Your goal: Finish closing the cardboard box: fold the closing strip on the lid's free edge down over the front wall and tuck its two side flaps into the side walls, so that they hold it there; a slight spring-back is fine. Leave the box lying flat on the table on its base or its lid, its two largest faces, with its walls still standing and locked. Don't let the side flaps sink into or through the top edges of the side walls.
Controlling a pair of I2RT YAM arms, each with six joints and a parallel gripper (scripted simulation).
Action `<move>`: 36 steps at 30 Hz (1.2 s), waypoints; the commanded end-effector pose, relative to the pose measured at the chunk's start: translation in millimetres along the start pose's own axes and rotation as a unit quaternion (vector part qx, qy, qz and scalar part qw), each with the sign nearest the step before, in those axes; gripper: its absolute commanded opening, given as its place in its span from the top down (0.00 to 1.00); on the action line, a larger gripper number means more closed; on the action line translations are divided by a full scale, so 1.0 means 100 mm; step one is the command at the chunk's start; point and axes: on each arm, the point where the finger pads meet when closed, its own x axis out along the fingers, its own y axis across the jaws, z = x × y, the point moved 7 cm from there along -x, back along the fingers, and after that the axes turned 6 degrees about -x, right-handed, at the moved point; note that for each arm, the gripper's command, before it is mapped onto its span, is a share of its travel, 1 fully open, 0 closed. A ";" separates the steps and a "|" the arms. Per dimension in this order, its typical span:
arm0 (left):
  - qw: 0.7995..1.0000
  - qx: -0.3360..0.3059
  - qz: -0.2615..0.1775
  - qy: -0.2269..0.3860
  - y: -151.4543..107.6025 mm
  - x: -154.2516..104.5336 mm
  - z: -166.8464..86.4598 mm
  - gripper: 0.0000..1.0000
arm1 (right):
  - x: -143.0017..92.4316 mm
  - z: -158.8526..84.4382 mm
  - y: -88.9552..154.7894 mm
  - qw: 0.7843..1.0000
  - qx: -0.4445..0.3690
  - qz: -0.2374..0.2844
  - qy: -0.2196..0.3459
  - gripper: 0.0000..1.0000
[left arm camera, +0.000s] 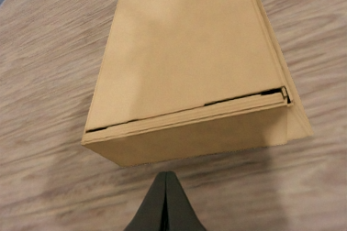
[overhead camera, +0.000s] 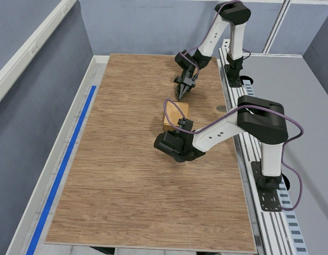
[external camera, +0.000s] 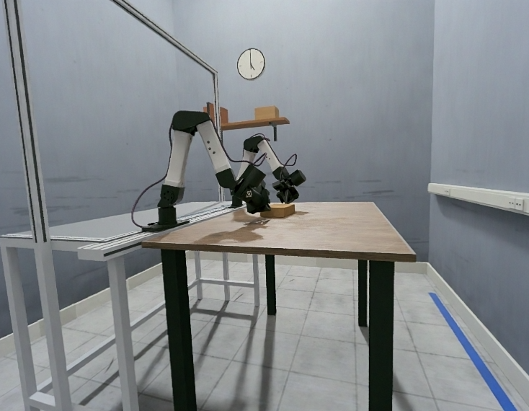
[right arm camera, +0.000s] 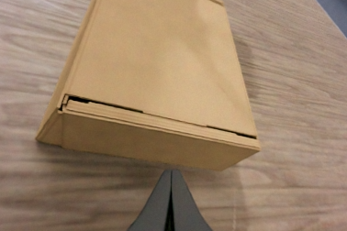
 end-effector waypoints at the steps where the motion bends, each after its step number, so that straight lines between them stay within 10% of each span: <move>1: 1.000 -0.013 -0.016 -0.004 0.03 -0.07 0.06 0.99 | -0.07 0.06 -0.09 1.000 0.014 0.009 -0.006 0.99; 36: 0.986 -0.142 -0.088 0.005 0.17 -0.33 -0.04 0.99 | -0.31 -0.10 -0.19 0.985 0.146 0.089 -0.007 0.99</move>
